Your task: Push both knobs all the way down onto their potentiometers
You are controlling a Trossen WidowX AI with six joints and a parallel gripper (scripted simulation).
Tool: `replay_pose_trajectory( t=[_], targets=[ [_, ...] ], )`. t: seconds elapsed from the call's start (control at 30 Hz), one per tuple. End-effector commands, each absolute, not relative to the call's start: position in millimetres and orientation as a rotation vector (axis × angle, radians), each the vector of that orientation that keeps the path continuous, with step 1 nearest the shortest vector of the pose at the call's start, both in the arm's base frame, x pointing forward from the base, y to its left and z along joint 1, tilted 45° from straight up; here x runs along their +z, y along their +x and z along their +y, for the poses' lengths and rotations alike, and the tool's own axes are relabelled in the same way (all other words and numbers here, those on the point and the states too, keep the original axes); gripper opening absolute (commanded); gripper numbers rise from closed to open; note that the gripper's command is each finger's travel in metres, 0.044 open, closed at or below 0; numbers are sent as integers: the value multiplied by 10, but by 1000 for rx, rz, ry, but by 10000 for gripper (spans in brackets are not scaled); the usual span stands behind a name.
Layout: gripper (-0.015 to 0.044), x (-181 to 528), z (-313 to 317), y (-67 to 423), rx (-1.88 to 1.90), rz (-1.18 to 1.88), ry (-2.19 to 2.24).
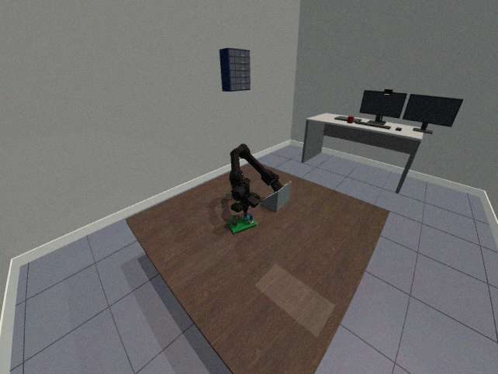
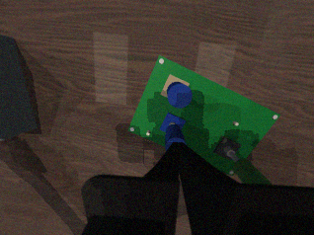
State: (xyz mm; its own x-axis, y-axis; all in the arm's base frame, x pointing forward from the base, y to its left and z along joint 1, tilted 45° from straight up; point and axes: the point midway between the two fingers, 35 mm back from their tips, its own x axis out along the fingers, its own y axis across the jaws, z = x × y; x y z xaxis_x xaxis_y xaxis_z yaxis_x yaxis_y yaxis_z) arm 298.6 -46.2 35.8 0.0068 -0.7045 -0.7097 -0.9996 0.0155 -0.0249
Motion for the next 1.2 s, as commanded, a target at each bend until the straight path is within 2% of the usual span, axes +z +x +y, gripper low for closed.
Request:
replay_pose_trajectory(
  t=[0.0, 1.17],
  targets=[
    [0, 358, -464, 2975, 706, 1757, -1747],
    [0, 302, -521, 2974, 706, 1758, -1747]
  ],
)
